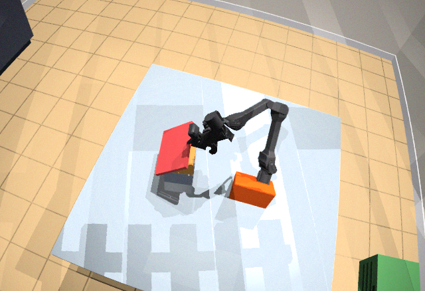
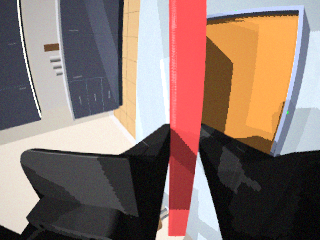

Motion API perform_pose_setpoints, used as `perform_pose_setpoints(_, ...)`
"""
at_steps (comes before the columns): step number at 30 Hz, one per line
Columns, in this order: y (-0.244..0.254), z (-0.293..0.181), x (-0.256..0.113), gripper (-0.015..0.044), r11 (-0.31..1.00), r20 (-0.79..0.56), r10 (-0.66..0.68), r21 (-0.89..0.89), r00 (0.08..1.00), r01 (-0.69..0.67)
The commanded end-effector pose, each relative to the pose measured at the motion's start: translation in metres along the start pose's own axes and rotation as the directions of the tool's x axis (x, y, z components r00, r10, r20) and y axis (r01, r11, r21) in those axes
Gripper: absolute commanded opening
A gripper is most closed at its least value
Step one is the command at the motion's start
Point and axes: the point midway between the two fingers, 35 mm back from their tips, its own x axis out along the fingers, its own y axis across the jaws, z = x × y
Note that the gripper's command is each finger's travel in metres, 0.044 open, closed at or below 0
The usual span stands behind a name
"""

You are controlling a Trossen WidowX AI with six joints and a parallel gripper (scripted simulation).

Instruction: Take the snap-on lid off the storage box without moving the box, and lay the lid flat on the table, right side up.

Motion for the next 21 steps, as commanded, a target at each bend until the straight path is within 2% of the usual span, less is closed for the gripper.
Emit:
perform_pose_setpoints(1,0.007,-0.001,-0.005,0.0,1.0,0.001,0.009,0.006,1.0,-0.009)
perform_pose_setpoints(21,0.012,-0.013,-0.013,0.0,1.0,0.0,0.009,0.006,1.0,-0.009)
